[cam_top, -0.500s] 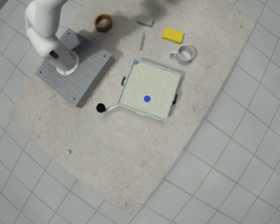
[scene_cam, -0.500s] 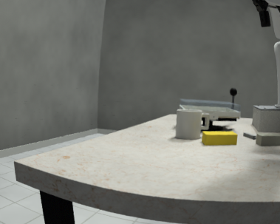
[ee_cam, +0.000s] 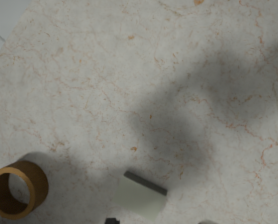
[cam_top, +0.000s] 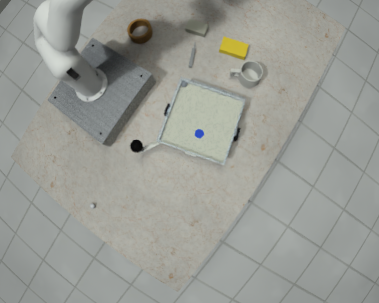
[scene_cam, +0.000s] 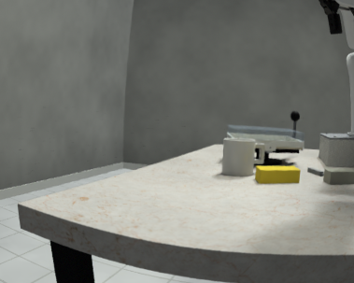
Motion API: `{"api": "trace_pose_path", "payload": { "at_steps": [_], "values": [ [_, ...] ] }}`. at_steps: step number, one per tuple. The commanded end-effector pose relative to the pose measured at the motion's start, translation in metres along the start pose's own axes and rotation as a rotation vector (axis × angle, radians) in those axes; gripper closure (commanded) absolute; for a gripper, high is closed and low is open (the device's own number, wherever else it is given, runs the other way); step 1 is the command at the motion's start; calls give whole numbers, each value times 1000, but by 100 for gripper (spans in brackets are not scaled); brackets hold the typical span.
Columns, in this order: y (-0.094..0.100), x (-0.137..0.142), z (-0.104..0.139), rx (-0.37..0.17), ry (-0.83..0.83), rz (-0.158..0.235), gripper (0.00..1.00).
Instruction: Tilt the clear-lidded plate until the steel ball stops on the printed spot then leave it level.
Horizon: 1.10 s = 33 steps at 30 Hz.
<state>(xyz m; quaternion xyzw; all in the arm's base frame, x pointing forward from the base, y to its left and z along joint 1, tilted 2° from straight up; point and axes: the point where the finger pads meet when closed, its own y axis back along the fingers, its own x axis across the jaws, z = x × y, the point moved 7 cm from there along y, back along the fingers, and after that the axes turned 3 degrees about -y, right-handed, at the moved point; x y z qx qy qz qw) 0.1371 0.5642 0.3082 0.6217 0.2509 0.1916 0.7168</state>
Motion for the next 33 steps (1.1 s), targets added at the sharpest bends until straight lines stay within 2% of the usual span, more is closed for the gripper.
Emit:
{"api": "trace_pose_path", "payload": {
  "at_steps": [1,5,7,10,12,16,17,19,20,22,23,26,27,29,30,33],
  "values": [
    [2,0,0,3,0,4,0],
    [2,2,4,5,-15,4,0],
    [2,9,19,10,-63,3,0],
    [0,29,69,28,-224,2,0],
    [-3,34,93,42,-367,0,0],
    [-7,46,142,56,-497,-1,0],
    [-9,46,155,66,-606,-3,0],
    [-9,46,155,66,-606,-3,0],
    [-14,49,192,78,-734,-5,0],
    [-16,51,209,78,-734,-5,0],
    [-19,47,219,88,-856,-8,0],
    [-23,50,257,90,-865,-8,0],
    [-27,45,269,102,-1003,-11,0],
    [-31,44,293,102,-1003,-11,0],
    [-35,38,305,112,-1135,-15,0],
    [-42,33,340,114,-1145,-14,0]
  ]
}}
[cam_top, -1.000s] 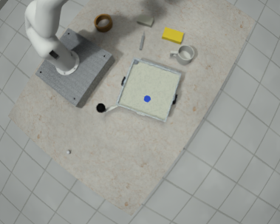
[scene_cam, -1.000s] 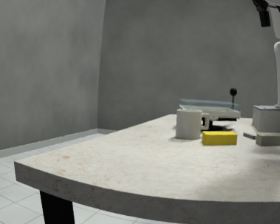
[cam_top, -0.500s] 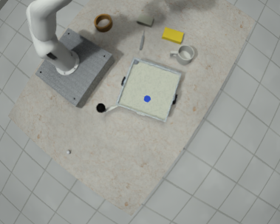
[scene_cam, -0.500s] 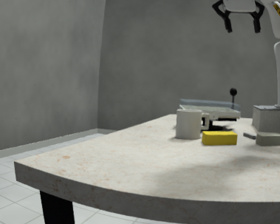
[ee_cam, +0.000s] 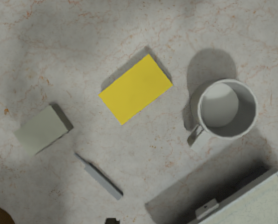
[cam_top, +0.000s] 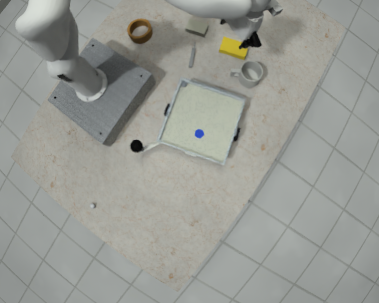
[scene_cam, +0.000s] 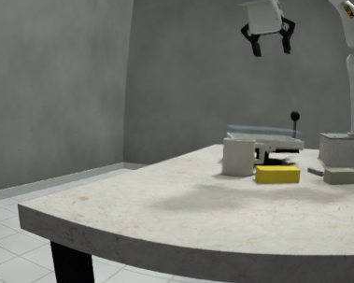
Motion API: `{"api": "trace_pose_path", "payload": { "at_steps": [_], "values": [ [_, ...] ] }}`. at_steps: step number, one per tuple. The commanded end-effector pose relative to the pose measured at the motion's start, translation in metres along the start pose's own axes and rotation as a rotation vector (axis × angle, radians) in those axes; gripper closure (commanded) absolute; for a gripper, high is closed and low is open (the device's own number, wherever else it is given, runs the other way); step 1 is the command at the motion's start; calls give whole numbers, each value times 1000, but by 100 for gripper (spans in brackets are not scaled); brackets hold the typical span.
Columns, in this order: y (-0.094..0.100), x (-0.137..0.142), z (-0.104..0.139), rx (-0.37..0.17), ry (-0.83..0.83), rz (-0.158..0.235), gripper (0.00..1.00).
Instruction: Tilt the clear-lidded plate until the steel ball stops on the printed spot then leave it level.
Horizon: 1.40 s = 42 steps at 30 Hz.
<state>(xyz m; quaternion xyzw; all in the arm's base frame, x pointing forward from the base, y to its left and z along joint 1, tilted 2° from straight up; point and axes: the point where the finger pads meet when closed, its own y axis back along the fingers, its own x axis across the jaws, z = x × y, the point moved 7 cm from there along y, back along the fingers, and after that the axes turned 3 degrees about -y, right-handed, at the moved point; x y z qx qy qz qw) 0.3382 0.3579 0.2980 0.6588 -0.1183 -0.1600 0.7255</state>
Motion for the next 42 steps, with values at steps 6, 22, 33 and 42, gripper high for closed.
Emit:
{"api": "trace_pose_path", "payload": {
  "at_steps": [6,22,33,42],
  "values": [
    [-16,82,89,61,-406,-7,0],
    [-71,139,258,108,-1088,-25,0],
    [-122,126,367,135,-1543,-36,0],
    [-140,114,396,145,-1702,-40,0]
  ]
}}
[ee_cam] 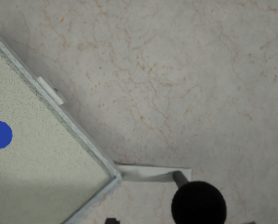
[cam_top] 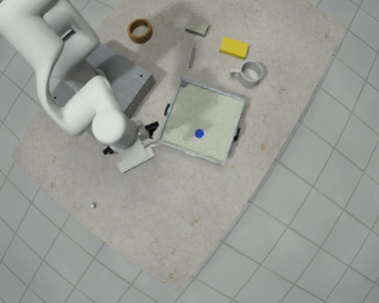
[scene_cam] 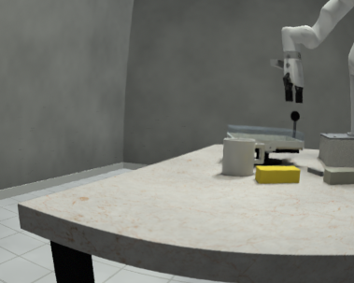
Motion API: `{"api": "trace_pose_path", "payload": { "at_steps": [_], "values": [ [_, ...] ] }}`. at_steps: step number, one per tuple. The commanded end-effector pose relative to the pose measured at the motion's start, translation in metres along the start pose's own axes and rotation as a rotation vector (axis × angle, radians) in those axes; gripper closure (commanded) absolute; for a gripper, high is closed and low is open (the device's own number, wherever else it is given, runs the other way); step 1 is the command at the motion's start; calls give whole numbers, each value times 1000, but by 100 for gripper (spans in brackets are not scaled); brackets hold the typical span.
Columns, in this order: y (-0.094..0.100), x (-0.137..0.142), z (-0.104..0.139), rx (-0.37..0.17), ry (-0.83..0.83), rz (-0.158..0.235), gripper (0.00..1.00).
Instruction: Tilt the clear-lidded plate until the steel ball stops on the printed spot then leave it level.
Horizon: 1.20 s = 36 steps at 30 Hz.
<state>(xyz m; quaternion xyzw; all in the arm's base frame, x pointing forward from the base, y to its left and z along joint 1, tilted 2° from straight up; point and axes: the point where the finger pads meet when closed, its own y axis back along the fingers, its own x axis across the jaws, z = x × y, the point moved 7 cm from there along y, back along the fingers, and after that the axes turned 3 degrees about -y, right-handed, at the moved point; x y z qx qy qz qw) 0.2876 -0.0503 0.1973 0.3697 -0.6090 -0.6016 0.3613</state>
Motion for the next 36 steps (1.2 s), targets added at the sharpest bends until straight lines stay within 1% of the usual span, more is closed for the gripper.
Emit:
{"api": "trace_pose_path", "payload": {
  "at_steps": [1,4,5,36],
  "values": [
    [-2,13,1,18,-44,-5,0],
    [-2,13,1,18,-44,-5,0],
    [-2,13,1,18,-44,-5,38],
    [-2,13,1,18,-44,-5,38]
  ]
}}
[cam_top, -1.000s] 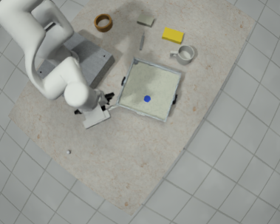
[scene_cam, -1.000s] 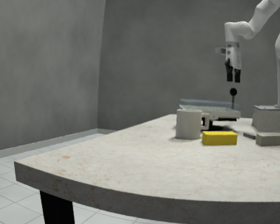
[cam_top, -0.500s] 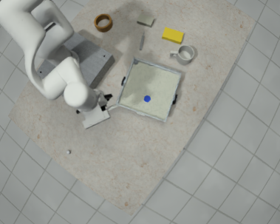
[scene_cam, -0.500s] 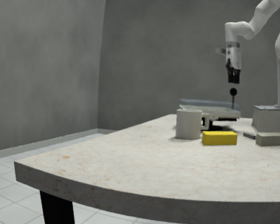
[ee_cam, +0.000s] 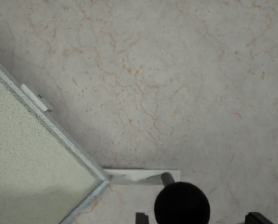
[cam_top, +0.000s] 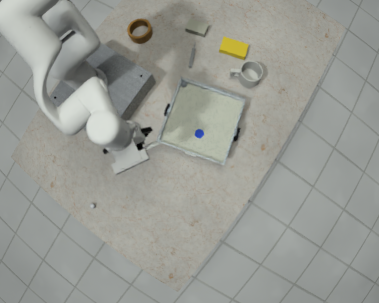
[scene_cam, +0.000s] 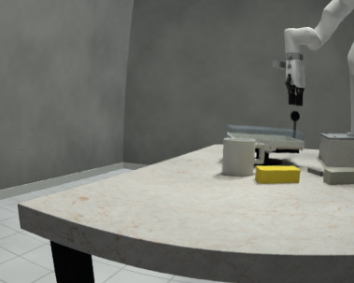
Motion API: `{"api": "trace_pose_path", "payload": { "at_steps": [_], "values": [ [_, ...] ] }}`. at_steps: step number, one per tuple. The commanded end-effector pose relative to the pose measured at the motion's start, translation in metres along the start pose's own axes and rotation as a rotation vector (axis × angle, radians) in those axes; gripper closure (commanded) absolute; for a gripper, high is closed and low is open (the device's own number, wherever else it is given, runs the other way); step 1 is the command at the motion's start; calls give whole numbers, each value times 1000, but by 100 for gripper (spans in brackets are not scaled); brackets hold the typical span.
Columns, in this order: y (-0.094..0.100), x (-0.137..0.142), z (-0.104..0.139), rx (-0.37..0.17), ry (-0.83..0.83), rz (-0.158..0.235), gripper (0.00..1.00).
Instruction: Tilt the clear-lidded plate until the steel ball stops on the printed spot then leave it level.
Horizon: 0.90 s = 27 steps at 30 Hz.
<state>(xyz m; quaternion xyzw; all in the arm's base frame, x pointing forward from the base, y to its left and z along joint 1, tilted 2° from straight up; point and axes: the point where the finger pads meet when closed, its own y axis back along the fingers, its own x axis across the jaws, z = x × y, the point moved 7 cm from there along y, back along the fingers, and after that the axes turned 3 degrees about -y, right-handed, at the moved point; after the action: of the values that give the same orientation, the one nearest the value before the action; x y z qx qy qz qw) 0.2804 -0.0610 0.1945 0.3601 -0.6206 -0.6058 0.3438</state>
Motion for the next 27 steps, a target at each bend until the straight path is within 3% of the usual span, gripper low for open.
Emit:
{"api": "trace_pose_path", "payload": {
  "at_steps": [1,27],
  "values": [
    [1,0,-1,3,0,-1,38],
    [-5,0,-1,3,0,-1,38]
  ]
}}
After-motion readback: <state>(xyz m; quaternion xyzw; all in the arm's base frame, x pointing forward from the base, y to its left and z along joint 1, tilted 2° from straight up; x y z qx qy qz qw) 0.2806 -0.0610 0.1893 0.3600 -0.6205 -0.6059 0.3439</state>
